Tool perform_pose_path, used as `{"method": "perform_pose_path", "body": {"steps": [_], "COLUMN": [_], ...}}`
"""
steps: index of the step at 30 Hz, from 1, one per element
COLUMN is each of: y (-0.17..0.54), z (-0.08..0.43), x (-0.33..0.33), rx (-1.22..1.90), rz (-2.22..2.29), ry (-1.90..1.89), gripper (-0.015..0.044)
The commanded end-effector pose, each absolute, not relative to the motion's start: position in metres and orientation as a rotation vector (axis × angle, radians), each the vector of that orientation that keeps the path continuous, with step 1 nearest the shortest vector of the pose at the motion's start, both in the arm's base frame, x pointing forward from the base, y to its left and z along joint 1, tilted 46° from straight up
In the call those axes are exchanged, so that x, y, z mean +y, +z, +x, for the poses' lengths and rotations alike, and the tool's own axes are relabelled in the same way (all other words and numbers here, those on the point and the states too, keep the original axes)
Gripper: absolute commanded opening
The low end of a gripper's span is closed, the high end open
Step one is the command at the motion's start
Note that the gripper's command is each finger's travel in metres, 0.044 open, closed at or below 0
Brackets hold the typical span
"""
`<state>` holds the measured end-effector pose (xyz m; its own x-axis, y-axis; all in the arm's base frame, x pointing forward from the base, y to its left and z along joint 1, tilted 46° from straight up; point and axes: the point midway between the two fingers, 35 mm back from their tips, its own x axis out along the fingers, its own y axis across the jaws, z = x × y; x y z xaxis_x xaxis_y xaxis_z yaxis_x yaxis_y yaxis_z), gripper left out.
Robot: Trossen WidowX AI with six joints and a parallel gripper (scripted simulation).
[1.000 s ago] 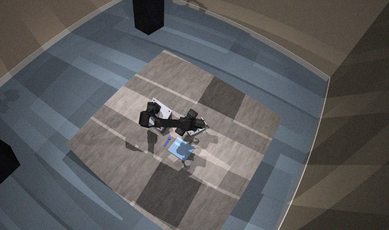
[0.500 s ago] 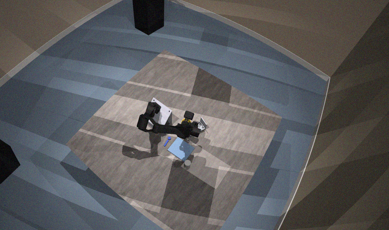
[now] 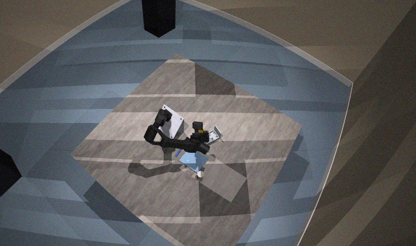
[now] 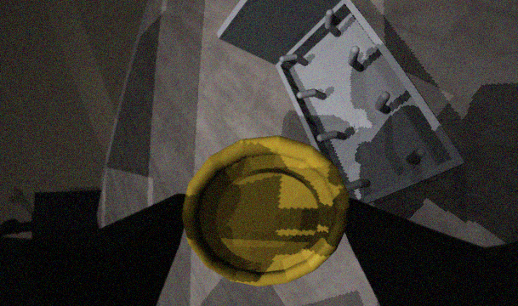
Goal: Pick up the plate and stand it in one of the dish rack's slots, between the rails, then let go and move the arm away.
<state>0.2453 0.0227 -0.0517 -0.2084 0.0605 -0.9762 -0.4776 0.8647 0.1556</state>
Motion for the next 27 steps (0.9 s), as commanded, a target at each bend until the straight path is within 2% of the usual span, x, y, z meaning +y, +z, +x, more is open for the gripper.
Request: {"method": "perform_pose_path", "body": {"steps": [1,27], "y": [-0.056,-0.061], "z": [0.243,0.252], "x": [0.02,-0.004], "rx": [1.655,1.062], "rz": [-0.325,-0.514], "ry": [0.628,1.067], "gripper": [0.0,0.0]}}
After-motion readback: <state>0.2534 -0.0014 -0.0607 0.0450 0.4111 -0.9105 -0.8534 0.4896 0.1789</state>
